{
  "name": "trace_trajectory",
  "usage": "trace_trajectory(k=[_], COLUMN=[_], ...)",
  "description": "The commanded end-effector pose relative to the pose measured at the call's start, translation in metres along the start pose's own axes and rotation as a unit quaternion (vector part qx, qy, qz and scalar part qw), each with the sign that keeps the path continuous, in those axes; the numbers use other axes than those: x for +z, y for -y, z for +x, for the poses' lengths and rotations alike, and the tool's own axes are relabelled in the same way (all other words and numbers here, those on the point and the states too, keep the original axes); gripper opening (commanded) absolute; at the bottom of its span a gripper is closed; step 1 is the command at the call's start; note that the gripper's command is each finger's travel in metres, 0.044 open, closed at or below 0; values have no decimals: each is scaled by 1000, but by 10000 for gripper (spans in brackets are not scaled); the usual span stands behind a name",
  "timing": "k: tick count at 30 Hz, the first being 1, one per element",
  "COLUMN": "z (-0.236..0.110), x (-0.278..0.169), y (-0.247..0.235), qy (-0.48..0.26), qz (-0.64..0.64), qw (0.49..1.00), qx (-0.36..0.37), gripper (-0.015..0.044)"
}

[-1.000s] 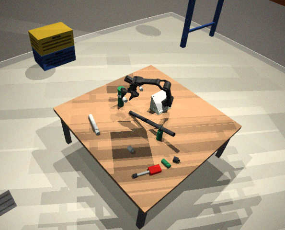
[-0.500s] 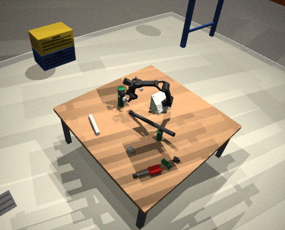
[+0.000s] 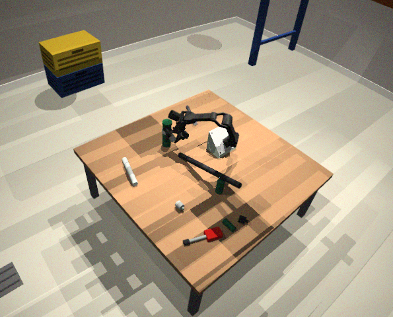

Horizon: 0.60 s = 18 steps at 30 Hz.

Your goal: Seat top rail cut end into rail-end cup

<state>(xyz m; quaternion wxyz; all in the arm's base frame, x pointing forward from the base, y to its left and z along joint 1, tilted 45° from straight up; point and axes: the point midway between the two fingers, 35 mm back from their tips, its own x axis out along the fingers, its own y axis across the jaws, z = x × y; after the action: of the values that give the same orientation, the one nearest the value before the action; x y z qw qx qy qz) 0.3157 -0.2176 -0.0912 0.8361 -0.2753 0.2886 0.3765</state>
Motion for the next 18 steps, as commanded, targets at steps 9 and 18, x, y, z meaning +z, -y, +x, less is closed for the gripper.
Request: trace_trajectory(k=[9,18], z=[1,-1], x=[0,0], y=[0,-4], qy=[2,14], qz=[2,-19], qw=[1000,1000], qx=[0,0], gripper=[112,0])
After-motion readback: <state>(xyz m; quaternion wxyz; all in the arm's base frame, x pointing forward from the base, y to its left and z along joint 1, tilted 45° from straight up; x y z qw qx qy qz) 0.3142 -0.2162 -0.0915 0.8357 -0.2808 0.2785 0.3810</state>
